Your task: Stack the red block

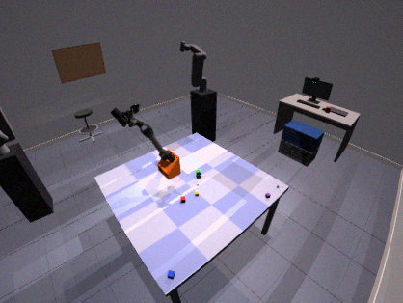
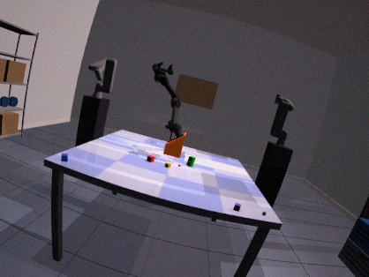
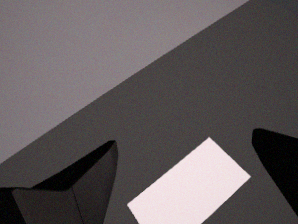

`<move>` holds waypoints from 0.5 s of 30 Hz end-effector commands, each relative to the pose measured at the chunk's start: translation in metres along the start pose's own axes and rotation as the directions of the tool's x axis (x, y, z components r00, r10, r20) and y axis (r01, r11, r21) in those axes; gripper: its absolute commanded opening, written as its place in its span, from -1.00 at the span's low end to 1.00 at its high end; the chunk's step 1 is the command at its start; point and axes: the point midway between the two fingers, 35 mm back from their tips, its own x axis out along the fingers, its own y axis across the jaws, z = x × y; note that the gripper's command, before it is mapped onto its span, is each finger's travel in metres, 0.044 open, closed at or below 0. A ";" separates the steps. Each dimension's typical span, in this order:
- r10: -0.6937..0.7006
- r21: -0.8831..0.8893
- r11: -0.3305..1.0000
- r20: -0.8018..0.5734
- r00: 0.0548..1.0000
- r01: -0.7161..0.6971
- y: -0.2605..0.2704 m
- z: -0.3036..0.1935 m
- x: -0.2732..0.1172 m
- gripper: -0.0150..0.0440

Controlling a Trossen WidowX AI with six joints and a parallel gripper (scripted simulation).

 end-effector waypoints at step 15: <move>0.250 0.809 0.493 0.222 0.942 -0.321 0.146 0.107 0.036 1.00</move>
